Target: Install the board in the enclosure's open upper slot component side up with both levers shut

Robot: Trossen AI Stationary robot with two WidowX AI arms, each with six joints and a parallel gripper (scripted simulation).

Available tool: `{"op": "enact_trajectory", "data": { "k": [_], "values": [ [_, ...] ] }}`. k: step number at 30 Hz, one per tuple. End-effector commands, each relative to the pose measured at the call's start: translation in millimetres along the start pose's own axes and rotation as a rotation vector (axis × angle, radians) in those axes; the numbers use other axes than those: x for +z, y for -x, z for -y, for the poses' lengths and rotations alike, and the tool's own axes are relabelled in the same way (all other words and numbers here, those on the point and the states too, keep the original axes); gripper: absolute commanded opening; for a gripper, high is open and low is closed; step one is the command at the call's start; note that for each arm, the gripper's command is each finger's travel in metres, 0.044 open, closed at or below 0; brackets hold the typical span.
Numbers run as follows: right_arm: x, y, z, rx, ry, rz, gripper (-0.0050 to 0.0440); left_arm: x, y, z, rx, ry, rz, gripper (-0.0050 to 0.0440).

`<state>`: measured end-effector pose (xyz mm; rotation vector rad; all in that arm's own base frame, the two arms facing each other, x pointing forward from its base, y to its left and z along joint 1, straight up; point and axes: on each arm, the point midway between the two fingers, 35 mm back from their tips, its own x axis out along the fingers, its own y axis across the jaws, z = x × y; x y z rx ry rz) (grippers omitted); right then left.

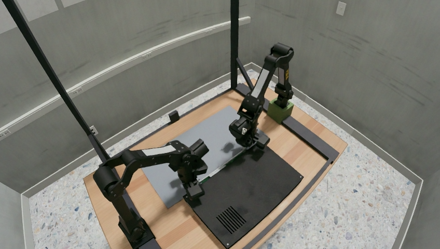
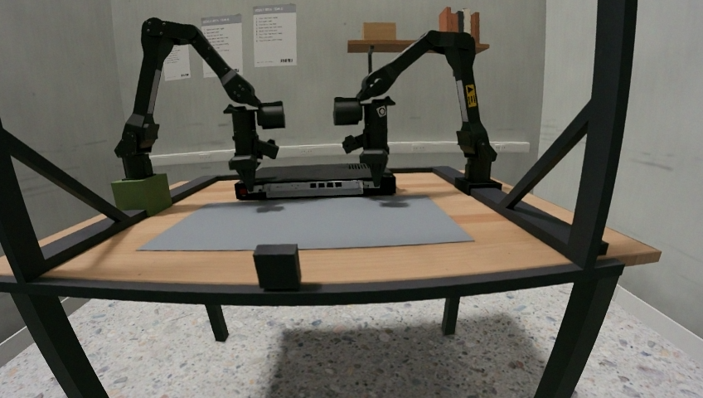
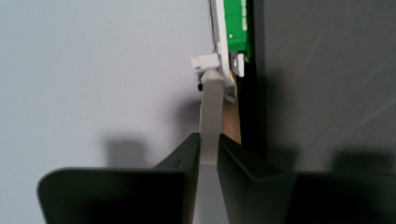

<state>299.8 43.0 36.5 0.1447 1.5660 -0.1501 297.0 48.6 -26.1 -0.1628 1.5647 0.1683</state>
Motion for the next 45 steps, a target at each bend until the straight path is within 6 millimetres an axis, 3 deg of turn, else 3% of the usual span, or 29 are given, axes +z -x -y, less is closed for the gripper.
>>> {"op": "enact_trajectory", "data": {
  "k": [1,10,33,45],
  "values": [
    [4,10,-2,0.012,-0.014,0.025,0.0008,4,5,-1,0.001,0.016,0.017,0.0009],
    [4,10,-3,0.012,-0.013,0.027,0.0008,4,5,0,0.001,0.014,0.017,0.0009],
    [8,8,-13,0.012,-0.39,0.018,0.0008,8,5,9,0.003,0.392,0.015,0.0009],
    [8,8,-13,0.012,-0.423,0.017,0.0008,7,5,9,0.003,0.425,0.013,0.0009]
  ]
}}
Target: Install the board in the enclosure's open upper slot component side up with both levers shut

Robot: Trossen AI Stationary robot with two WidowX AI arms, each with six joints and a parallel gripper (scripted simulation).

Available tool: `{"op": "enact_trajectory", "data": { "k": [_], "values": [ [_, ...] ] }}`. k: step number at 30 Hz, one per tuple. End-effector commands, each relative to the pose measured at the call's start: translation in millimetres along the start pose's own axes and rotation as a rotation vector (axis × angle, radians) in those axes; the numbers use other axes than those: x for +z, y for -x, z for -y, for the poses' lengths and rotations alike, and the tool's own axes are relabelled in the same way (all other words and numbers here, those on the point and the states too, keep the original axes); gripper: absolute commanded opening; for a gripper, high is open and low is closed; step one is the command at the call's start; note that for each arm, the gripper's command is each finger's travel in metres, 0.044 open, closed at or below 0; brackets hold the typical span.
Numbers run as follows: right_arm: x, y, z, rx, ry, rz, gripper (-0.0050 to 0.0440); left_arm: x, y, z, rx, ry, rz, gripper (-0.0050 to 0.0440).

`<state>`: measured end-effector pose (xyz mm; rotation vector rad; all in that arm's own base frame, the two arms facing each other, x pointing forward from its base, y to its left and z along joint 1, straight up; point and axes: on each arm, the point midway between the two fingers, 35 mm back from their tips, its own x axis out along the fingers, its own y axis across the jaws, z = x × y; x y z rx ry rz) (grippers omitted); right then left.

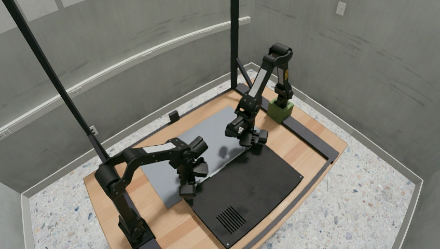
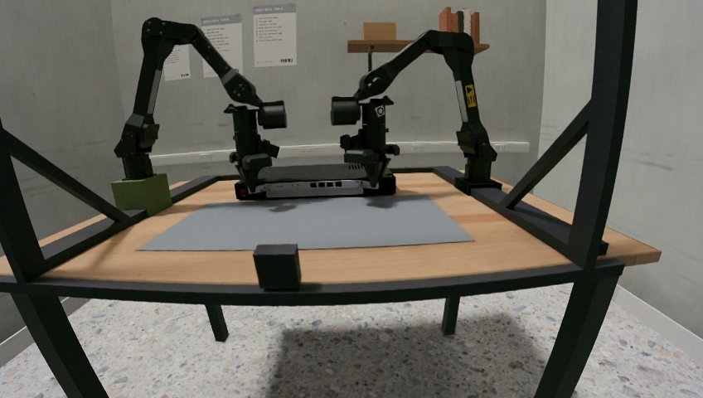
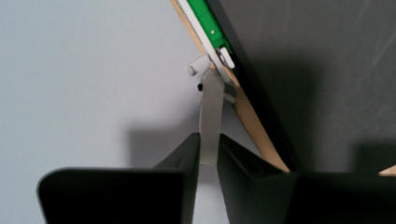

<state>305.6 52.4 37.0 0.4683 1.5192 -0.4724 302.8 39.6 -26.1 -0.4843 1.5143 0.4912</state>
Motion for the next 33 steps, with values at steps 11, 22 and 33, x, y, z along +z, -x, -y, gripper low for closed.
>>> {"op": "enact_trajectory", "data": {
  "k": [11,22,33],
  "values": [
    [3,7,-5,0.014,-0.017,0.015,0.0008,4,5,3,0.0,0.071,0.014,0.0009],
    [5,7,-12,0.012,-0.237,0.018,0.0008,7,5,10,0.0,0.26,0.015,0.0009],
    [8,7,-17,0.013,-0.41,0.017,0.0008,6,5,9,0.0,0.269,0.012,0.0009]
  ]
}}
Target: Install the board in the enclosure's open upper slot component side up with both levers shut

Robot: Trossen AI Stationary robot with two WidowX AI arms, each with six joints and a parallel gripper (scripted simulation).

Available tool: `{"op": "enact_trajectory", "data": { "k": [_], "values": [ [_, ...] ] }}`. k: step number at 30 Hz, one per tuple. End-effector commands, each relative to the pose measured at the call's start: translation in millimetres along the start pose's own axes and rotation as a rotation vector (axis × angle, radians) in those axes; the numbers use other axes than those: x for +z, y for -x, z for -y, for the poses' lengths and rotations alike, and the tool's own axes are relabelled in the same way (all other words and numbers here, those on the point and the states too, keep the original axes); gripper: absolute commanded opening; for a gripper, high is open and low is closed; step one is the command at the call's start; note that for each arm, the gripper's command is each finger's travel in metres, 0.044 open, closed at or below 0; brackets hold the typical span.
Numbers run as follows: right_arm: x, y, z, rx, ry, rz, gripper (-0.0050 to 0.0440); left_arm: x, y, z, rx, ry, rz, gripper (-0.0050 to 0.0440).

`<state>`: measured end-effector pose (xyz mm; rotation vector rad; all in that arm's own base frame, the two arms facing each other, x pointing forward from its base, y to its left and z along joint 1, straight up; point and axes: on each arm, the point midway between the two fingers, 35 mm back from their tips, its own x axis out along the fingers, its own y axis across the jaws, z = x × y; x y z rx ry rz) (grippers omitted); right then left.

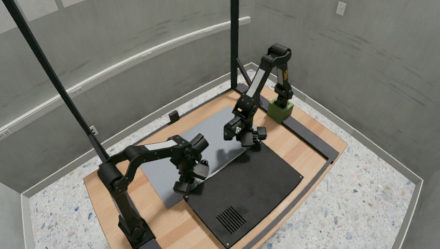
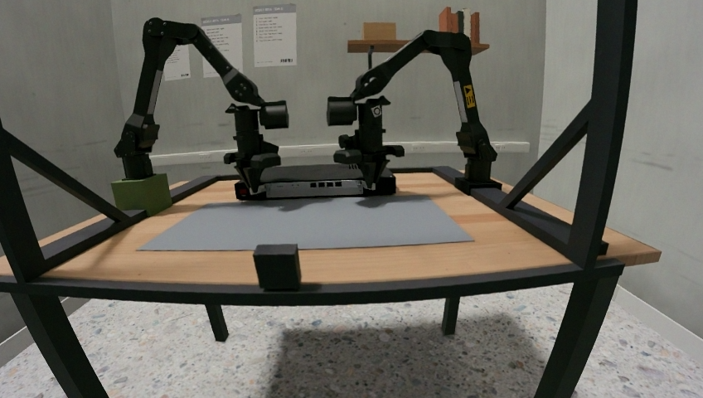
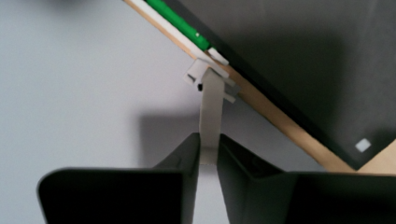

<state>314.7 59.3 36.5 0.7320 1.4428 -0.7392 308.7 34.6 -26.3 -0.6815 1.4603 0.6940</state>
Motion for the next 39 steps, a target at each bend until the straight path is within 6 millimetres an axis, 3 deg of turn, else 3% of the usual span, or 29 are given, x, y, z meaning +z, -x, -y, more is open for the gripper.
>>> {"op": "enact_trajectory", "data": {
  "k": [1,6,17,34,39],
  "values": [
    [2,8,-8,0.018,-0.079,0.014,0.0008,3,5,2,-0.005,0.011,0.013,0.0009],
    [3,8,-10,0.018,-0.146,0.012,0.0008,4,5,4,-0.005,0.021,0.013,0.0009],
    [3,8,-11,0.019,-0.182,0.012,0.0008,7,5,13,-0.01,0.271,0.01,0.0009],
    [3,8,-12,0.019,-0.182,0.009,0.0008,7,5,12,-0.009,0.273,0.009,0.0009],
    [5,8,-16,0.02,-0.318,0.008,0.0008,9,6,16,-0.011,0.407,0.008,0.0009]
  ]
}}
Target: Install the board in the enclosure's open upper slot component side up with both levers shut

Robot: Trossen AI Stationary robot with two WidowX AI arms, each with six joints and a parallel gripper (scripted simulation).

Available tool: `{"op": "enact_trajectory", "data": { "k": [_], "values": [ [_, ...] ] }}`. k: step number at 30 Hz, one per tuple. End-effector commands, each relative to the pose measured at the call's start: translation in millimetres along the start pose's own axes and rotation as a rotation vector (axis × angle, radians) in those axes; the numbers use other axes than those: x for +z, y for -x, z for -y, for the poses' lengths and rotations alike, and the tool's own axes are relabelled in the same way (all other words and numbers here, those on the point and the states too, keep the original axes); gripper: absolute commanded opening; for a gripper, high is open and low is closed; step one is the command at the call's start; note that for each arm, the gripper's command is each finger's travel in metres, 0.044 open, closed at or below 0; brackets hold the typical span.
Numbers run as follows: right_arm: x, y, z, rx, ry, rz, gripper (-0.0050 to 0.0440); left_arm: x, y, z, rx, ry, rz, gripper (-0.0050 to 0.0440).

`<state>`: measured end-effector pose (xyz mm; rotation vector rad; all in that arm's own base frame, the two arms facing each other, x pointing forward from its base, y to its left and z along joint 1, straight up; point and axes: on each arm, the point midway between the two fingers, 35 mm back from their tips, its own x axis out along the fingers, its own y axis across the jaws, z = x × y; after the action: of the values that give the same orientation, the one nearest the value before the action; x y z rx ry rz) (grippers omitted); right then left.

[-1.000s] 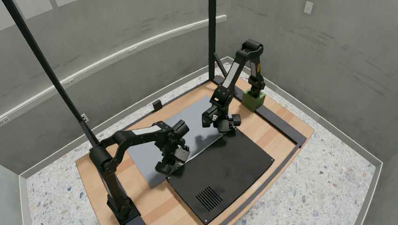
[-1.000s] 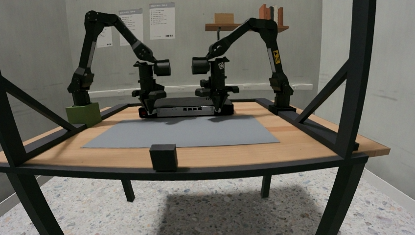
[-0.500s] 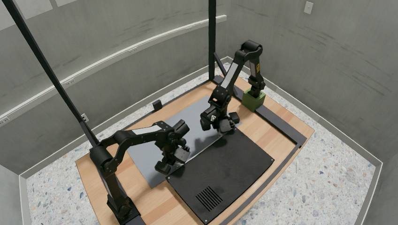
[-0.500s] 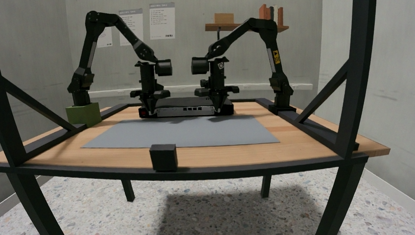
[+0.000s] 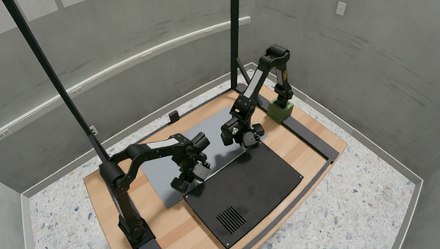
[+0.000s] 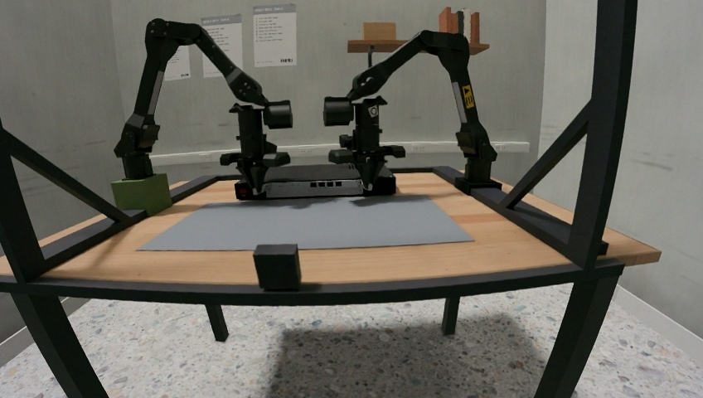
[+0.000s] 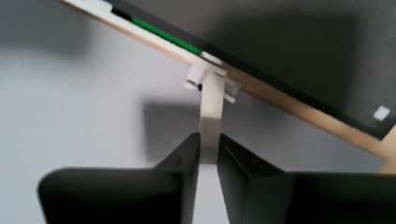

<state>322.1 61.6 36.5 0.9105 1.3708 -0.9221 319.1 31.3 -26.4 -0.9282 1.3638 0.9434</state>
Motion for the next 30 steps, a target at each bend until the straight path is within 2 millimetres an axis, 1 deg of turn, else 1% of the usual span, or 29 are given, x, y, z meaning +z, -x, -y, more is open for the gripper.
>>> {"op": "enact_trajectory", "data": {
  "k": [1,4,6,11,15,30],
  "values": [
    [1.2,8.0,-10.6,0.024,-0.123,0.005,0.0008,3.5,5.6,8.8,-0.015,0.124,0.008,0.0009],
    [2.3,8.1,-12.4,0.024,-0.179,0.005,0.0008,4.7,5.7,10.3,-0.015,0.181,0.007,0.0009],
    [2.3,8.1,-12.4,0.024,-0.179,0.005,0.0008,4.7,5.7,10.3,-0.015,0.181,0.007,0.0009],
    [4.9,8.2,-16.3,0.024,-0.306,0.001,0.0008,6.9,5.8,13.9,-0.016,0.307,0.005,0.0009],
    [4.9,8.3,-17.3,0.024,-0.331,0.0,0.0008,7.4,5.8,14.8,-0.016,0.334,0.005,0.0009],
    [5.7,8.4,-17.8,0.025,-0.343,-0.001,0.0008,8.7,6.8,15.1,-0.019,0.347,0.005,0.0009]
  ]
}}
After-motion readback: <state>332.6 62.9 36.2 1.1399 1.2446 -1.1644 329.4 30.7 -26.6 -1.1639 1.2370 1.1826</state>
